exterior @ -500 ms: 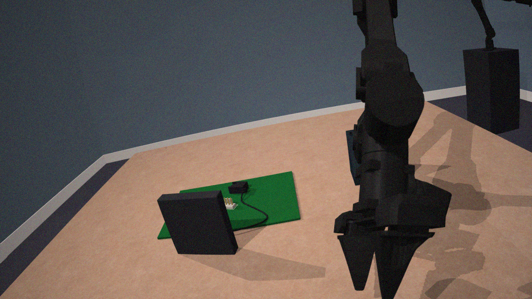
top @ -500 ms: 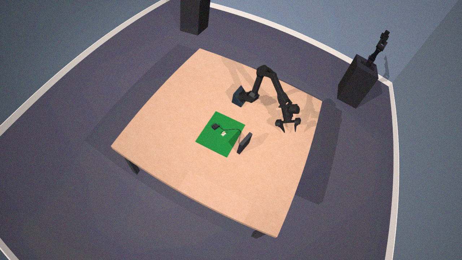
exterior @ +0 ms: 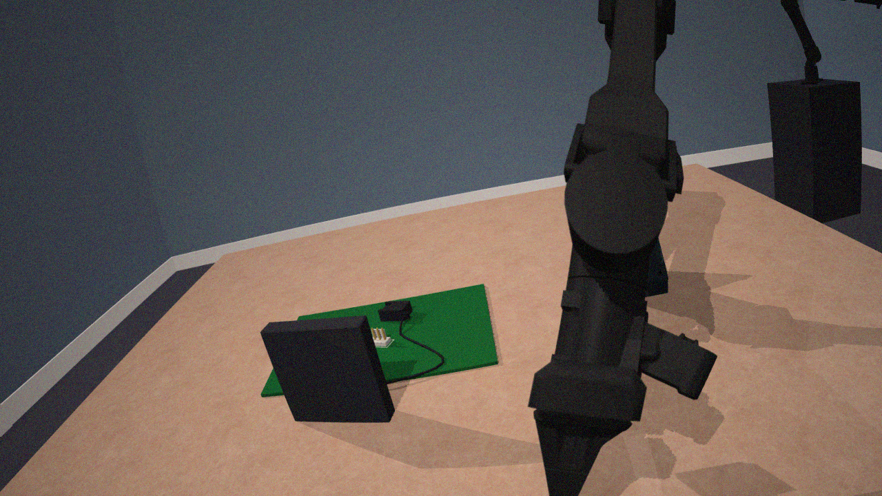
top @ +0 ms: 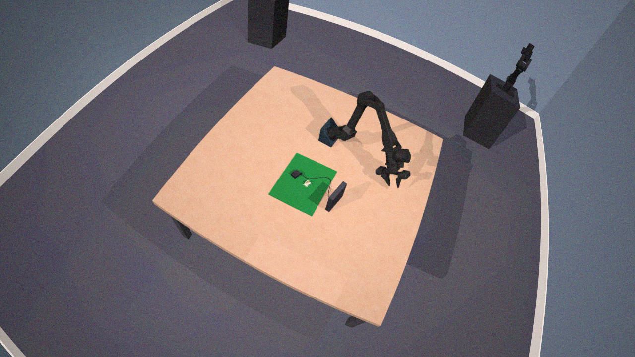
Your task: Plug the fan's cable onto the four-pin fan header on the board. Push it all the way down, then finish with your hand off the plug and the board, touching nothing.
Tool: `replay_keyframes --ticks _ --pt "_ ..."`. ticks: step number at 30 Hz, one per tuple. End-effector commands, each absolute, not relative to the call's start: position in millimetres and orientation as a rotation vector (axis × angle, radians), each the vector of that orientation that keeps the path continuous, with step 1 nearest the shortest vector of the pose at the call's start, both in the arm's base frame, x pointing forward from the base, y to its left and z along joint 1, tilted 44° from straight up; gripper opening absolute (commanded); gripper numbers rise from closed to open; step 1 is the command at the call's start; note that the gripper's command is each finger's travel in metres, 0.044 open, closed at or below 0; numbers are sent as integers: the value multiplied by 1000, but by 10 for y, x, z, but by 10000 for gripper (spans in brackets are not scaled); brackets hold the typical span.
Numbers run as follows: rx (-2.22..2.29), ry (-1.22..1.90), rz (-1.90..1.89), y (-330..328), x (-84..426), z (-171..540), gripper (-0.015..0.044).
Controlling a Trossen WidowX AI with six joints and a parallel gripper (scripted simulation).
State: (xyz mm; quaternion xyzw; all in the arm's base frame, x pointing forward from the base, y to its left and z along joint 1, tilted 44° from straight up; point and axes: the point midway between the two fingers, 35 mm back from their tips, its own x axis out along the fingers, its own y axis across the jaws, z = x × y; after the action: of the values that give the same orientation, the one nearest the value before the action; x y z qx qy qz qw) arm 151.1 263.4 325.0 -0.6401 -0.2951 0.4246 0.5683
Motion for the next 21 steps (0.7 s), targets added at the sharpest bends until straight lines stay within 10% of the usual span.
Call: replay_keyframes --ticks 1,21 --pt "-1299 -422 1005 2551 1872 3164 210" --pt "-181 475 475 1208 3397 2740 210"
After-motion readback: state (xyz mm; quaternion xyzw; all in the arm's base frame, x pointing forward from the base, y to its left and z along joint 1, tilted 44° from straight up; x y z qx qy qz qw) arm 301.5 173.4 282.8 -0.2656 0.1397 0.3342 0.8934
